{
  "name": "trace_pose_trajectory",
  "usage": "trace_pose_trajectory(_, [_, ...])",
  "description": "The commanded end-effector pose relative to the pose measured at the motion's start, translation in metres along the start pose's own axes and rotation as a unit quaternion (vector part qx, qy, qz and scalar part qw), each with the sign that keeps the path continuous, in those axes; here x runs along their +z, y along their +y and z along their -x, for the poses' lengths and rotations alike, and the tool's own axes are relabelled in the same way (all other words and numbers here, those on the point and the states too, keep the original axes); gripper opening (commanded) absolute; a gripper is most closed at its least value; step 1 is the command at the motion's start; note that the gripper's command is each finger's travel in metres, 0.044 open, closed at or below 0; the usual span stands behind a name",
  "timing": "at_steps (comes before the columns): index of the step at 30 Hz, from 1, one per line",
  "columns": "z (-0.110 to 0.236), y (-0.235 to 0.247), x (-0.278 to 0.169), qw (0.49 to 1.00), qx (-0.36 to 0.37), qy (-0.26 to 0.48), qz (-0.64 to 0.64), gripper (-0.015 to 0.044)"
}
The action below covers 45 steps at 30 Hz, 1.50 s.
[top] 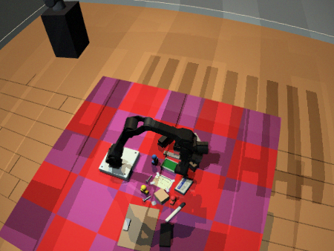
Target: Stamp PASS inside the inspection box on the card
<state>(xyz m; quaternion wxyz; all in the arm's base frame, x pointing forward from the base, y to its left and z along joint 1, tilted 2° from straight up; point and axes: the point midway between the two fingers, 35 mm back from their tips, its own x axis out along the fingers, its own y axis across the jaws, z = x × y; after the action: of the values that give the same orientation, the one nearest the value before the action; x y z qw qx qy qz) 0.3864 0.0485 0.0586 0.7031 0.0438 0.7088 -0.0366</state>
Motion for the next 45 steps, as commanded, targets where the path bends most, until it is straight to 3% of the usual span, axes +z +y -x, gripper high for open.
trace_pose_trajectory(1, [0.004, 0.001, 0.001, 1.0, 0.003, -0.002, 0.002, 0.0])
trace_pose_trajectory(45, [0.026, 0.0, 0.0, 1.0, 0.004, -0.002, 0.002, 0.0])
